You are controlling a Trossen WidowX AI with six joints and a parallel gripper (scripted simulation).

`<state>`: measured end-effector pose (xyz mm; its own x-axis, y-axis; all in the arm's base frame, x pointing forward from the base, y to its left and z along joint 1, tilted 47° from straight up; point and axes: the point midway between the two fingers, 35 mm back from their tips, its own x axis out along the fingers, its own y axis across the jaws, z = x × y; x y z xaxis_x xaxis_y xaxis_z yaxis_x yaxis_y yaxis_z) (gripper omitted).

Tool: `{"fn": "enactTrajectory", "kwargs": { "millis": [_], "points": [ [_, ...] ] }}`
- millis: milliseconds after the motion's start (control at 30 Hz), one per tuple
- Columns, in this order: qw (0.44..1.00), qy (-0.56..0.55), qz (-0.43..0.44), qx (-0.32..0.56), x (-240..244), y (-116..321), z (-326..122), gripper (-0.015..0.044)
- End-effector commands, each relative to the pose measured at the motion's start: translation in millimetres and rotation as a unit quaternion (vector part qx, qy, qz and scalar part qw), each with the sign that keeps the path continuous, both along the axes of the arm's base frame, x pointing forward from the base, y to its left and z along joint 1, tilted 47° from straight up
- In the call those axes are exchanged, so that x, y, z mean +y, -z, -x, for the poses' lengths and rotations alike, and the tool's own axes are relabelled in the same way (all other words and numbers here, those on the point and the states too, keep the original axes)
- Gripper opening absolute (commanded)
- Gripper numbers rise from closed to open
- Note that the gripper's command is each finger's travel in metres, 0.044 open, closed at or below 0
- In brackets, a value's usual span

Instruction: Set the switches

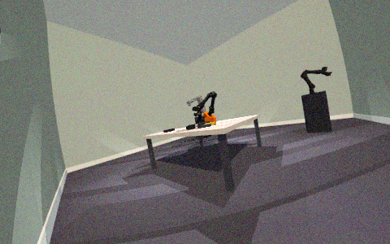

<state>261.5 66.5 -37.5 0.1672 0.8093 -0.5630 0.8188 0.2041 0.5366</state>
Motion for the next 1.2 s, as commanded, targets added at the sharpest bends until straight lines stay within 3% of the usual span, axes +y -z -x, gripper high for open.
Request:
{"fn": "enactTrajectory", "kwargs": {
  "millis": [0,1167],
  "points": [
    [1.0,0.002,-0.004,0.004,1,1,2,0.0],
    [1.0,0.003,-0.005,0.005,38,36,7,0.0]
  ]
}}
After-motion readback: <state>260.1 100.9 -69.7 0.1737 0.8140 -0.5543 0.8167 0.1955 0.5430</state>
